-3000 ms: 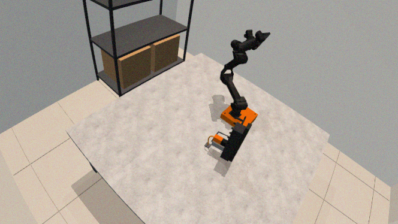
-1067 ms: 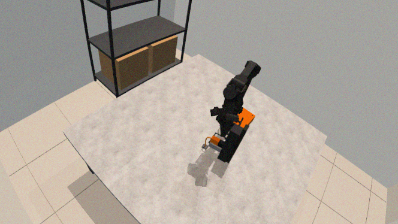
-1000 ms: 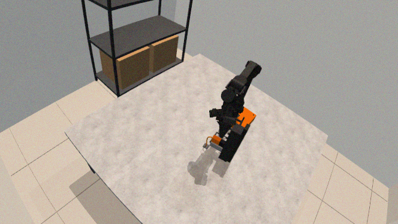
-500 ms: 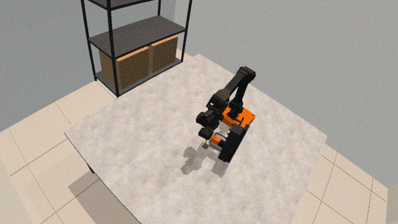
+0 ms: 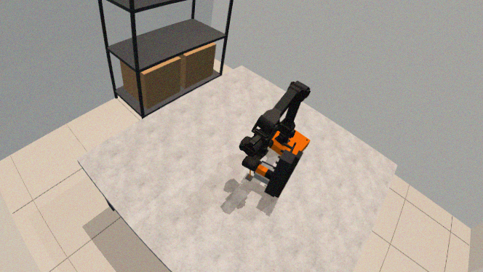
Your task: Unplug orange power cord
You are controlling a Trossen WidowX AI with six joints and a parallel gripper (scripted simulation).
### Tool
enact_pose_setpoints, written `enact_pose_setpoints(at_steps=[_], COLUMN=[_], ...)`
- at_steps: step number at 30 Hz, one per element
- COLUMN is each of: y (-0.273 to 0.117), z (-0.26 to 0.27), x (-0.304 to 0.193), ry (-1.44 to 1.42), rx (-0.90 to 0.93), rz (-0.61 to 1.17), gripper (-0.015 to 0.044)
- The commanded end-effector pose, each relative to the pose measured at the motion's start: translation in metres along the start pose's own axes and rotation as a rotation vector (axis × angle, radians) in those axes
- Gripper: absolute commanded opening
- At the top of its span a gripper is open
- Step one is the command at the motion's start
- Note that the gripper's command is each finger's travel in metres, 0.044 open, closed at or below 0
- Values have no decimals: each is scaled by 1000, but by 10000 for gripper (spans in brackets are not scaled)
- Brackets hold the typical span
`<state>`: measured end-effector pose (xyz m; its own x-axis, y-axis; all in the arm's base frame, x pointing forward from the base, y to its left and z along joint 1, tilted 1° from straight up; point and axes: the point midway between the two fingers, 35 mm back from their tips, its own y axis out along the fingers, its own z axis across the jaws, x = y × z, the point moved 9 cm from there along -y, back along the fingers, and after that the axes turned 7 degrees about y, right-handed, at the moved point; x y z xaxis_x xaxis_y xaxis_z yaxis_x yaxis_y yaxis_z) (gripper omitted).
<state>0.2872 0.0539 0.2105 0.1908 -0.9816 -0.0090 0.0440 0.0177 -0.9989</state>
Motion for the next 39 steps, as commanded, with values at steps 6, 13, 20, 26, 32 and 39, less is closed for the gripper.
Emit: enact_pose_setpoints(at_steps=[6,13,20,26,32,39], y=[0,0,2,10,12,10], z=[-2,-4,-5,-5,-5,-5], x=[-14,-25,-29,-29,-29,-30], ry=[3,3,3,3,3,-1], rx=[-3,-4,-4,-4,-4,-1], rz=[-5,-4,-4,-4,-4,2], gripper=[160,160,160,160,160,42])
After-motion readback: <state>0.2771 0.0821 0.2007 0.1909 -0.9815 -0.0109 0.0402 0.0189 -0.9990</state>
